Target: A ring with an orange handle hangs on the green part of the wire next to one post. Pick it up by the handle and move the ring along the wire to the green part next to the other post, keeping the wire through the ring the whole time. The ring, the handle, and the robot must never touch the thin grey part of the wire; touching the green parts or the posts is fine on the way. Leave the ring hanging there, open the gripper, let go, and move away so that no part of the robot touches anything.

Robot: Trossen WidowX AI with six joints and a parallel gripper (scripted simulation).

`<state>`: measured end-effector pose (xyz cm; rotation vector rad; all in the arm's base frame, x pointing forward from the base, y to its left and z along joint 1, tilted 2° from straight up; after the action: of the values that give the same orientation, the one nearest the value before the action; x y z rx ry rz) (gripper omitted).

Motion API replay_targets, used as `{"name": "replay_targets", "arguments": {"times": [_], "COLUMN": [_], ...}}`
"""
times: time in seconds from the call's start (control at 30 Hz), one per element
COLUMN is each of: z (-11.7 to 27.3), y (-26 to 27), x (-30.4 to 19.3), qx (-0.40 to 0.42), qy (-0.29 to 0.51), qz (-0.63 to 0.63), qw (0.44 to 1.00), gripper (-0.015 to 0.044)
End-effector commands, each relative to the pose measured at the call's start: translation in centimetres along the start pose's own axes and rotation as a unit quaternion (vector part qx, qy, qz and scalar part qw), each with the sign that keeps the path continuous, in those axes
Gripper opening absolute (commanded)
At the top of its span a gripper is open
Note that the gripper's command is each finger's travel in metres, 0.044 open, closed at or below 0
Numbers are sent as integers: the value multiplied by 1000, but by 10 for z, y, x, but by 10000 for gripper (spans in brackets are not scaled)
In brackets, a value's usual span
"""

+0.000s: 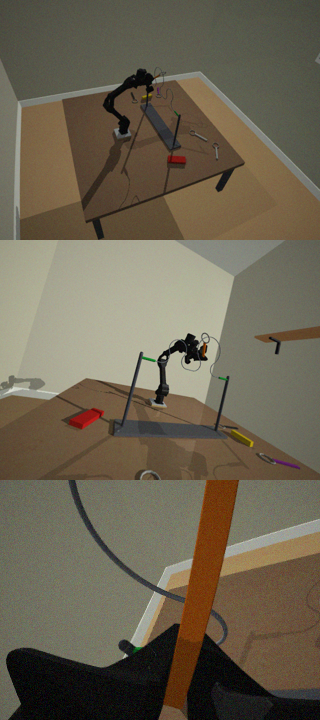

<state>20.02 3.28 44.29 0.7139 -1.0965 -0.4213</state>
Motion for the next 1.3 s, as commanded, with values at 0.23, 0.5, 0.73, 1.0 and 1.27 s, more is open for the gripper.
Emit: {"name": "replay_targets", "arguments": {"times": [0.23,0.5,0.73,1.0,1.27], "z": [2,2,3,3,4], "y": [1,1,2,2,2], "x": [2,3,4,5,6], "qx": [-31,-55,-77,-102,-126], "qy": [2,5,8,11,15], "qz": [58,100,137,179,221], "qw": [998,993,988,978,967], "gripper": [-150,-150,-150,-150,-150]}}
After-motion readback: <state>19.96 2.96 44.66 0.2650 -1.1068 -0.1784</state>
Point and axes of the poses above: the point midway between the two fingers, 35 mm back from their tips, its own z axis back along the fingers, its own y axis across the jaws, x = y × z, the point moved 7 cm from there along z, back along the fingers, and after that the axes turned 4 degrees about -z, right-handed, at the moved point
